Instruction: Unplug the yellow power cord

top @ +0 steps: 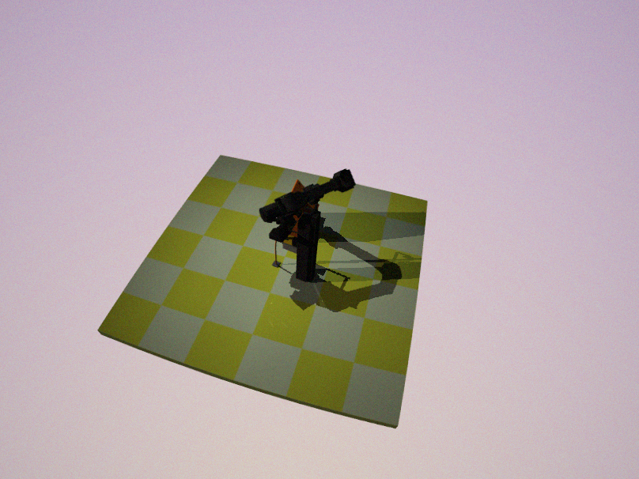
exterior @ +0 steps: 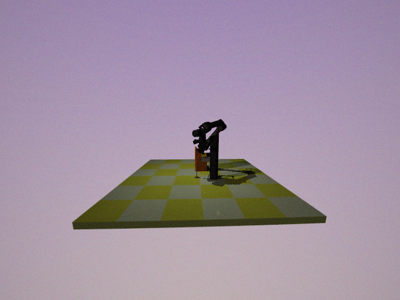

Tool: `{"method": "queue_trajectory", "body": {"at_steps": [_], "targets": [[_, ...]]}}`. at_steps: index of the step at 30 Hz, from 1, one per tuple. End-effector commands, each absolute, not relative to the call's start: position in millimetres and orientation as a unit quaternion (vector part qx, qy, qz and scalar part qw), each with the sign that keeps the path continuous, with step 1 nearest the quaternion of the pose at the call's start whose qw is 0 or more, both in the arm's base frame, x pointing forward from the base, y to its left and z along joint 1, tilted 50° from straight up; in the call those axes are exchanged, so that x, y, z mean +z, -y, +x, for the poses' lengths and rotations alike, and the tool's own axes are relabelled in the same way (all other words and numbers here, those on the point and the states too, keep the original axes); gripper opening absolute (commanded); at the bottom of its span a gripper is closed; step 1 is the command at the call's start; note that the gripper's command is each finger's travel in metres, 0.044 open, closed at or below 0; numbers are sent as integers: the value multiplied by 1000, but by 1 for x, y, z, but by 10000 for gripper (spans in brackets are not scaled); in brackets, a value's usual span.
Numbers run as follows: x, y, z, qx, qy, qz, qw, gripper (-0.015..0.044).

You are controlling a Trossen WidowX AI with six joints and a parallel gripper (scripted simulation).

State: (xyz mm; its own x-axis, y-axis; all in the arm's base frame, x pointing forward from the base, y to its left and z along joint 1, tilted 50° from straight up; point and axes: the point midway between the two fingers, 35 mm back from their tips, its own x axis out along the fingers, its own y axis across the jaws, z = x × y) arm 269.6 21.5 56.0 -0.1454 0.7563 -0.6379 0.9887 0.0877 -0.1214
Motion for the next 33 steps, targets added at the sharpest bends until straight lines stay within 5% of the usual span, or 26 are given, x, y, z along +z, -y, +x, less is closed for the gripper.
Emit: {"method": "queue_trajectory", "body": {"at_steps": [1, 16, 33], "targets": [[45, -8, 270, -283, -700, 617, 221, 0], [29, 11, 269, -284, -700, 617, 221, 0], [19, 22, 270, -283, -699, 618, 220, 440]]}}
